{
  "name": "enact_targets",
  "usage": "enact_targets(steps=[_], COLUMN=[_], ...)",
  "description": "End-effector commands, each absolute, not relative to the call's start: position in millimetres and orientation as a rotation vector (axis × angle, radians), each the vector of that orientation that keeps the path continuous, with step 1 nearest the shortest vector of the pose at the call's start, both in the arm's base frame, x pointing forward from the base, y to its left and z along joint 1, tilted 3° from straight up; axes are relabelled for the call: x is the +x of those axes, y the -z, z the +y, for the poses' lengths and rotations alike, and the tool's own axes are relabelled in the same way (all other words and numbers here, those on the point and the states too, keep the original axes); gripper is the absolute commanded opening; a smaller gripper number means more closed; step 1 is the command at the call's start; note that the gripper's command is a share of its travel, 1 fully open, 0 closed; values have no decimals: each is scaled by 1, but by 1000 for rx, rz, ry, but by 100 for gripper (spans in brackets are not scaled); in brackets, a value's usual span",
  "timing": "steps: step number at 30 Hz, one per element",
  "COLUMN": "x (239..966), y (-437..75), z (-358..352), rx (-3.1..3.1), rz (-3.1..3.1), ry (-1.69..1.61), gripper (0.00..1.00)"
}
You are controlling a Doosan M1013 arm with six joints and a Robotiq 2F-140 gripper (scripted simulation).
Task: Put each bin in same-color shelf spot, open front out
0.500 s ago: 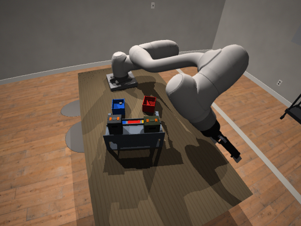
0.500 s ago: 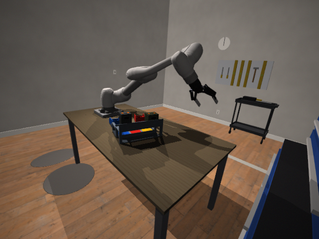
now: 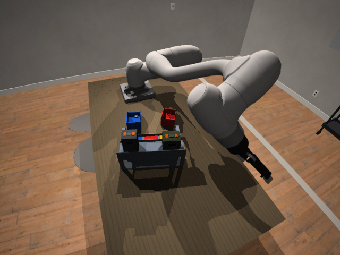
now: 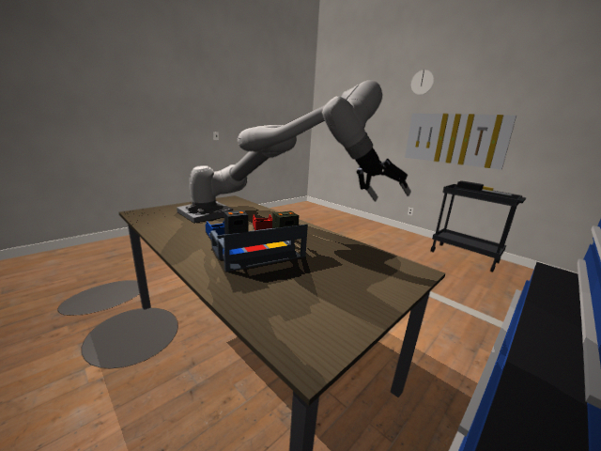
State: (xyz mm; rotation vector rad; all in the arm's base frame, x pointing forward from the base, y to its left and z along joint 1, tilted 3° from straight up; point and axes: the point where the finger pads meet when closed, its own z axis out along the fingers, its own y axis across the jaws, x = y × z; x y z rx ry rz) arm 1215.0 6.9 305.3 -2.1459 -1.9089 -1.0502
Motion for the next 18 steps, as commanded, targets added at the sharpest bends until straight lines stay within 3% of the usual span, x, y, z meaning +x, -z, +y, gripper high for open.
enact_targets(steps=[1,18], x=[1215,1130], y=[-306,-301], z=[7,-1], rx=[-2146,-2131], rz=[-1909,-2115], ry=[1051,842], gripper=[100,100])
